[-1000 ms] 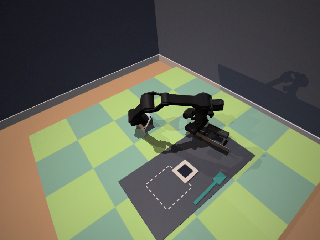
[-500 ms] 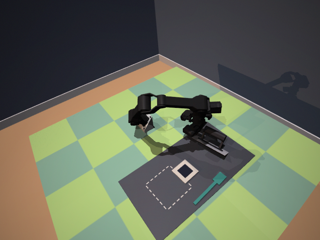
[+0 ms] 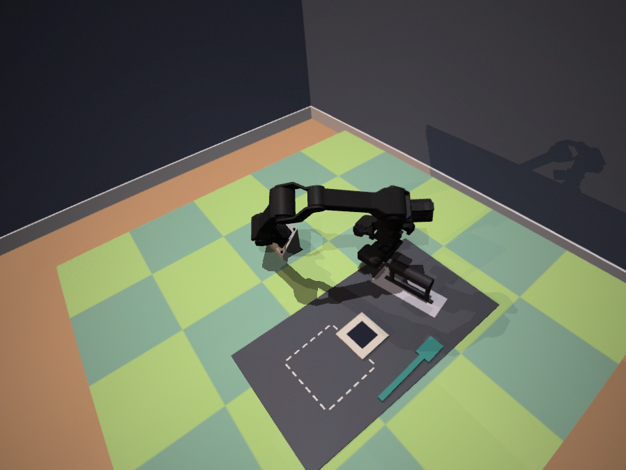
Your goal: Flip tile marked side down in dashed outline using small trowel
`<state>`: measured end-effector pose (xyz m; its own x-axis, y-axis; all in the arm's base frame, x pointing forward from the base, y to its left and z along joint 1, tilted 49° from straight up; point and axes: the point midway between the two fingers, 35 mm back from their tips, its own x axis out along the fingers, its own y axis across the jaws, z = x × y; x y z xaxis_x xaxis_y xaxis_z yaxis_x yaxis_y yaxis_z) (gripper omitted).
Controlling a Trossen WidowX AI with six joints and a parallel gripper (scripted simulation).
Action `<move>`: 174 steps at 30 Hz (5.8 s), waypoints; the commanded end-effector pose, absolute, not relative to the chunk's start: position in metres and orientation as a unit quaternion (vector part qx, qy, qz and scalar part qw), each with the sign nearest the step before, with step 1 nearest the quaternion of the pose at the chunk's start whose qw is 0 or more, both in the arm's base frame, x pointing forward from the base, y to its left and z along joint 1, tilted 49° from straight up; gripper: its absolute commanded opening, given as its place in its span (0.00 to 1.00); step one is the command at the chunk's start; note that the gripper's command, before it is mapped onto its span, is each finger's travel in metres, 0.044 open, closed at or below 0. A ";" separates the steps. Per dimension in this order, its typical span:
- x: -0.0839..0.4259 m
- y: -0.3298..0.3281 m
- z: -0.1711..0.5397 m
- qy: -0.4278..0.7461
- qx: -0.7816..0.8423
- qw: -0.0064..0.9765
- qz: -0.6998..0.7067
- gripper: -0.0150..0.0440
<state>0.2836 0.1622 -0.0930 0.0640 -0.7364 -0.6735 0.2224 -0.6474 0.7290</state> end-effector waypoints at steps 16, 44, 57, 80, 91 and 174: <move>0.281 0.179 -0.104 -0.203 0.631 0.367 -0.653 0.42; 0.262 0.231 -0.142 -0.200 0.632 0.369 -0.651 0.42; 0.262 0.231 -0.142 -0.200 0.632 0.369 -0.651 0.42; 0.262 0.231 -0.142 -0.200 0.632 0.369 -0.651 0.25; 0.265 0.232 -0.140 -0.228 0.647 0.341 -0.642 0.65; 0.360 0.215 -0.072 -0.665 0.422 -0.601 0.138 0.71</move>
<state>0.3548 0.2188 -0.0757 0.0792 -0.7234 -0.6859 -0.5011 0.5659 -0.6547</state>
